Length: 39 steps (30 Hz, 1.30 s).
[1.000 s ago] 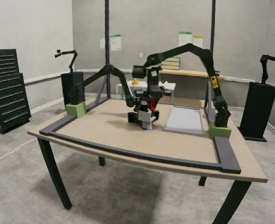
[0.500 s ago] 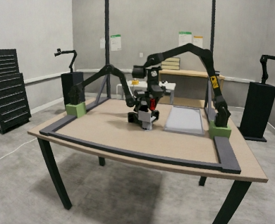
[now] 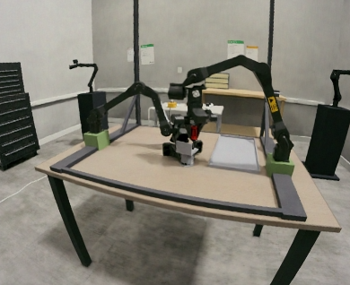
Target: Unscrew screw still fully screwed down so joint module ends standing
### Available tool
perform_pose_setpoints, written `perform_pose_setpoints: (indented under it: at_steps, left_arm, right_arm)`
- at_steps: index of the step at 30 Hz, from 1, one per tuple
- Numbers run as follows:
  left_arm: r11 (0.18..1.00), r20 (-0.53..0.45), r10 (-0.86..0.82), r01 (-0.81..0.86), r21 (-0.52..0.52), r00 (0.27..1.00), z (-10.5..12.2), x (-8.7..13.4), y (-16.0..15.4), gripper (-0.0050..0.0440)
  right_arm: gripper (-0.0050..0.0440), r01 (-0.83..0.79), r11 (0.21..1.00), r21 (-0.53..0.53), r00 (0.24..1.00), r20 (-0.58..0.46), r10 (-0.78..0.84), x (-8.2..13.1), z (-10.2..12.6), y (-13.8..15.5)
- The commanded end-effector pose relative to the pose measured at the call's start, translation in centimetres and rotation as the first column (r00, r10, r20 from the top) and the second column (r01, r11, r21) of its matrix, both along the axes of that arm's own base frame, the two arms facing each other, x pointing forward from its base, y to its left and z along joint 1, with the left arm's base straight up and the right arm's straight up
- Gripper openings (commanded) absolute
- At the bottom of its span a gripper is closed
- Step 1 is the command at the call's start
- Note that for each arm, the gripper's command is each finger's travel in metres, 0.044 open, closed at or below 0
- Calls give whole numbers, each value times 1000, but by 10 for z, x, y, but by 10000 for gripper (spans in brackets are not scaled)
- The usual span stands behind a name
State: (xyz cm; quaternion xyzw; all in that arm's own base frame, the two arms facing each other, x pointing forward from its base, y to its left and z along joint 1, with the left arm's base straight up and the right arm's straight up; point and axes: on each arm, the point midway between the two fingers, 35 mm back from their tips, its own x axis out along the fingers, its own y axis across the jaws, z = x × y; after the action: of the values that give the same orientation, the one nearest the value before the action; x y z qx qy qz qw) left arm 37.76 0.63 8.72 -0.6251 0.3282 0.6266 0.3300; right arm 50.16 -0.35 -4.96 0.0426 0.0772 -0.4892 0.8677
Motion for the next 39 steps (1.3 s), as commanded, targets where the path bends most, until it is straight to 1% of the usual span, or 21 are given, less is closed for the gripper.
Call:
perform_pose_setpoints:
  at_steps: [1,6,7,39]
  left_arm:
    - [1000,31,1,-1,1,1000,9,3,-2,130]
    - [1000,31,1,-1,1,1000,9,3,-2,130]
    - [1000,31,1,-1,1,1000,9,3,-2,250]
    - [1000,31,1,-1,1,1000,9,3,-2,250]
  right_arm:
    - [245,3,1000,10,999,37,-3,7,15,0]
    - [245,3,1000,10,999,37,-3,7,15,0]
    - [245,3,1000,10,999,37,-3,7,15,0]
    - [245,3,1000,10,999,37,-3,7,15,0]
